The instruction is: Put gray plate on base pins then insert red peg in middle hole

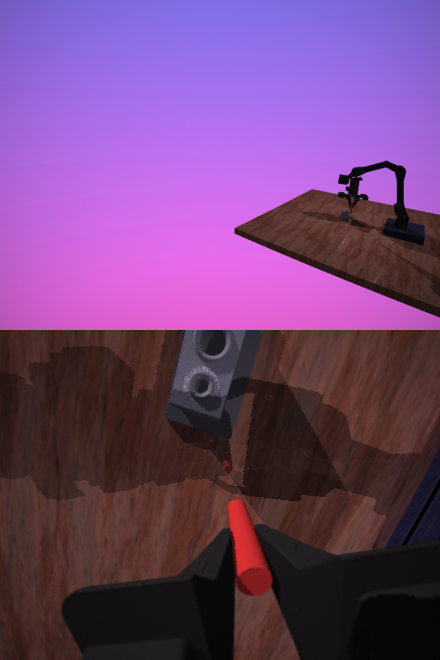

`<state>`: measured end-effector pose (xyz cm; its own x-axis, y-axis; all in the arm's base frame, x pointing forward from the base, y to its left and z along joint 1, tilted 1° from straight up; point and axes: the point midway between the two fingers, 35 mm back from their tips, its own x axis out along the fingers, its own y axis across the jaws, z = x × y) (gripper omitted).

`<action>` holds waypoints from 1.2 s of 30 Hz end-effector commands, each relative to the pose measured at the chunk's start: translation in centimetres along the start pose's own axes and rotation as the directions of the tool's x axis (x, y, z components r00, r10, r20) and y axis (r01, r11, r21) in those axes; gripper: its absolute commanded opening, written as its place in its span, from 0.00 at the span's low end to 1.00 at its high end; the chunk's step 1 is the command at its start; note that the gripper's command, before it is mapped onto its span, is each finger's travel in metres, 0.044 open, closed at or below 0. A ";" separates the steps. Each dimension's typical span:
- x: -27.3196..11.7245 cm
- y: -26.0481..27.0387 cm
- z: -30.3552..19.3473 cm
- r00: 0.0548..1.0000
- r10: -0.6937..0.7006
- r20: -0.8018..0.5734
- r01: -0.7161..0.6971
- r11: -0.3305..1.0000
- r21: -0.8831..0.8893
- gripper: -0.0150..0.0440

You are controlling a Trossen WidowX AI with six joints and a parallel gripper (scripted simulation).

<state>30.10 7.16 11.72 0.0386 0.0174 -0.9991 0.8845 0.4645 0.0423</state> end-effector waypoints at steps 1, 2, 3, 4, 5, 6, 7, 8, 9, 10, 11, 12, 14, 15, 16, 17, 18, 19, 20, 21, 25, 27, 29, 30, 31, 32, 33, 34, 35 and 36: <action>0.3 0.1 0.9 1.000 -0.010 -0.008 0.010 1.000 0.004 0.25; 0.3 0.1 1.1 1.000 -0.011 -0.009 0.011 1.000 0.005 0.25; 0.3 0.1 1.4 1.000 -0.011 -0.009 0.011 1.000 0.006 0.25; 0.3 0.2 1.6 1.000 -0.011 -0.010 0.011 1.000 0.007 0.25; 0.3 0.2 1.9 1.000 -0.011 -0.010 0.011 1.000 0.008 0.25; 0.3 0.2 2.2 1.000 -0.011 -0.010 0.011 1.000 0.009 0.25; 0.3 0.2 2.4 1.000 -0.012 -0.011 0.012 1.000 0.010 0.25; 0.3 0.3 2.7 1.000 -0.012 -0.011 0.012 1.000 0.011 0.25; 0.3 0.3 3.0 1.000 -0.012 -0.012 0.012 1.000 0.011 0.25; 0.3 0.3 3.2 1.000 -0.012 -0.012 0.012 1.000 0.012 0.25; 0.3 0.3 3.5 1.000 -0.011 -0.012 0.012 1.000 0.012 0.25; 0.3 0.3 3.8 1.000 -0.011 -0.011 0.011 1.000 0.013 0.25; 0.3 0.4 4.4 1.000 -0.010 -0.009 0.010 1.000 0.016 0.25; 0.3 0.4 4.7 1.000 -0.009 -0.008 0.009 1.000 0.017 0.25; 0.3 0.4 5.1 1.000 -0.009 -0.007 0.009 1.000 0.019 0.25; 0.3 0.4 5.4 1.000 -0.008 -0.006 0.008 1.000 0.019 0.25; 0.3 0.4 5.7 1.000 -0.008 -0.005 0.008 1.000 0.020 0.25; 0.3 0.4 6.0 1.000 -0.007 -0.004 0.007 1.000 0.020 0.25; 0.4 0.4 6.3 1.000 -0.007 -0.003 0.007 1.000 0.020 0.25; 0.4 0.4 6.6 1.000 -0.006 -0.002 0.006 1.000 0.020 0.25; 0.3 0.4 7.8 1.000 -0.004 0.001 0.004 1.000 0.013 0.25; 0.3 0.3 8.4 1.000 -0.003 0.002 0.003 1.000 0.009 0.25; 0.3 0.3 9.0 1.000 -0.002 0.004 0.002 1.000 0.005 0.25; 0.3 0.3 9.3 1.000 -0.002 0.004 0.002 1.000 0.003 0.25; 0.3 0.2 9.6 1.000 -0.002 0.005 0.002 1.000 0.001 0.25; 0.3 0.2 10.0 1.000 -0.001 0.006 0.001 1.000 -0.001 0.25; 0.3 0.1 10.3 1.000 -0.001 0.006 0.001 1.000 -0.003 0.25; 0.3 0.0 10.6 1.000 -0.001 0.007 0.001 1.000 -0.005 0.25; 0.3 0.0 10.9 1.000 -0.001 0.007 0.001 1.000 -0.007 0.25; 0.3 -0.1 11.3 1.000 -0.001 0.008 0.001 1.000 -0.009 0.25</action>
<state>35.08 -1.96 11.72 0.0517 0.0118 -0.9986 0.8819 0.4686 0.0512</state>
